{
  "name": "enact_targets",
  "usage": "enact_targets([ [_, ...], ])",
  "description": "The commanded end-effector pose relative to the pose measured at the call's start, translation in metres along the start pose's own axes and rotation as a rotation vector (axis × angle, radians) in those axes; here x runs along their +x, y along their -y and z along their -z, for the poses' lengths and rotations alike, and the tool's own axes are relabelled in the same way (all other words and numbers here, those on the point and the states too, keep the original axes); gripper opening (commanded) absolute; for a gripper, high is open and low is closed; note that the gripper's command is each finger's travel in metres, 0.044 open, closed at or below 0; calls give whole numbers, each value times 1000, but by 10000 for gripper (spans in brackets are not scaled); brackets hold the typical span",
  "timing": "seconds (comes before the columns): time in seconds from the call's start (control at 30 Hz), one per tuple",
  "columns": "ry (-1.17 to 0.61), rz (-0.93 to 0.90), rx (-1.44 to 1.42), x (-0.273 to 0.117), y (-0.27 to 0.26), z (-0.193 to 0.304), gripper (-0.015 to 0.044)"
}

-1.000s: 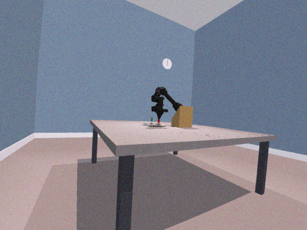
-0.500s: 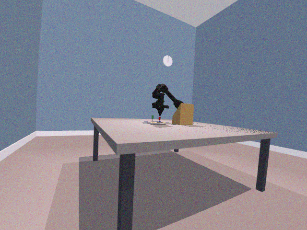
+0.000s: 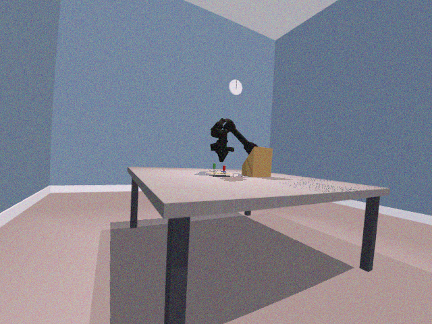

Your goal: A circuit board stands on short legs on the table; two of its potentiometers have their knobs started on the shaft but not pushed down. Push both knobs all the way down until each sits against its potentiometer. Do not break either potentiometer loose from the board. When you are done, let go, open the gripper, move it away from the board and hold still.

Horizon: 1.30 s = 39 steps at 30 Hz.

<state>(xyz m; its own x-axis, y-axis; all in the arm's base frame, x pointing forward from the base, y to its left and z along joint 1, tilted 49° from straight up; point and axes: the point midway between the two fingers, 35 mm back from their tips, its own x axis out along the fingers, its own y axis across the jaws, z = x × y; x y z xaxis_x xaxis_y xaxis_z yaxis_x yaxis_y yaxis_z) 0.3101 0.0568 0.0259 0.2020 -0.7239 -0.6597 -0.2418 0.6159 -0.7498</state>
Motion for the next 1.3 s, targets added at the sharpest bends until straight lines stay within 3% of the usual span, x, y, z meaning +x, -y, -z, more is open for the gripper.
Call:
enact_targets([
  [0.0, 4, -8, 11, -19, 0, -33, 0],
  [0.33, 5, -10, 15, -35, 0, -56, 0],
  [0.47, 5, -9, 15, -15, 0, -56, 0],
  [1.27, 5, -9, 15, 2, 0, -57, 0],
])
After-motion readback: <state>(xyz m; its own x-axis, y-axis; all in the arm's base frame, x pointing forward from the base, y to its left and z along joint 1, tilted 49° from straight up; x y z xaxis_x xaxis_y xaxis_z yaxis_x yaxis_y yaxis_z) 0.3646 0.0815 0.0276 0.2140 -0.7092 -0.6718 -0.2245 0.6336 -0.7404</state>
